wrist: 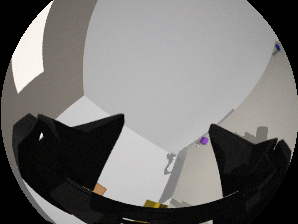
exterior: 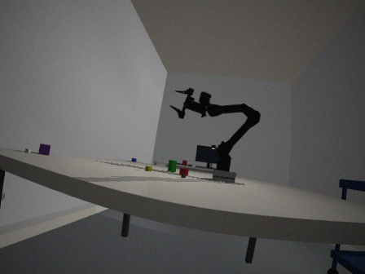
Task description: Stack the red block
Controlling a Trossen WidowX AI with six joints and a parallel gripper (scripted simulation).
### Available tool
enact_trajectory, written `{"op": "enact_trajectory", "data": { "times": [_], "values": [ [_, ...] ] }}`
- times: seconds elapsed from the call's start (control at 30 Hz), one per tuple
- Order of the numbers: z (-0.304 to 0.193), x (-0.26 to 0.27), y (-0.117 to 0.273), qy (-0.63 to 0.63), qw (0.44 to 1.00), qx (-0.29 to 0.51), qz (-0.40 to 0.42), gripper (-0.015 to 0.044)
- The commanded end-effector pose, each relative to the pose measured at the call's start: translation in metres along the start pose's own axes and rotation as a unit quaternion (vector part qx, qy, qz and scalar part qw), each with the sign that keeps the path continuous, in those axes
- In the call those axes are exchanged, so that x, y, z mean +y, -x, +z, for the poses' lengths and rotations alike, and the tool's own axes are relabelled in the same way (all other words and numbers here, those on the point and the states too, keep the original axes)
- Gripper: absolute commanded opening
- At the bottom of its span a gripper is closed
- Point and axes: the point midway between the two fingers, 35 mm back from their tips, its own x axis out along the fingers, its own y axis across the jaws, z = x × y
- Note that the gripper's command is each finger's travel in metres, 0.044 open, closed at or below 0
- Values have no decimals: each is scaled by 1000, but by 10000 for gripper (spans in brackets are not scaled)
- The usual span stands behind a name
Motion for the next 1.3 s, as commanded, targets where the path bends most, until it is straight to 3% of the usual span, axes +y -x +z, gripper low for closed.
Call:
{"op": "enact_trajectory", "data": {
  "times": [0.0,0.37,0.6,0.8,1.27],
  "values": [
    [-24,-76,-15,-9,986,39,-159,440],
    [-94,-180,18,29,890,189,-413,440],
    [-137,-218,74,84,768,329,-543,440],
    [-156,-227,124,133,645,444,-608,440],
    [-151,-228,127,135,641,448,-609,440]
  ]
}}
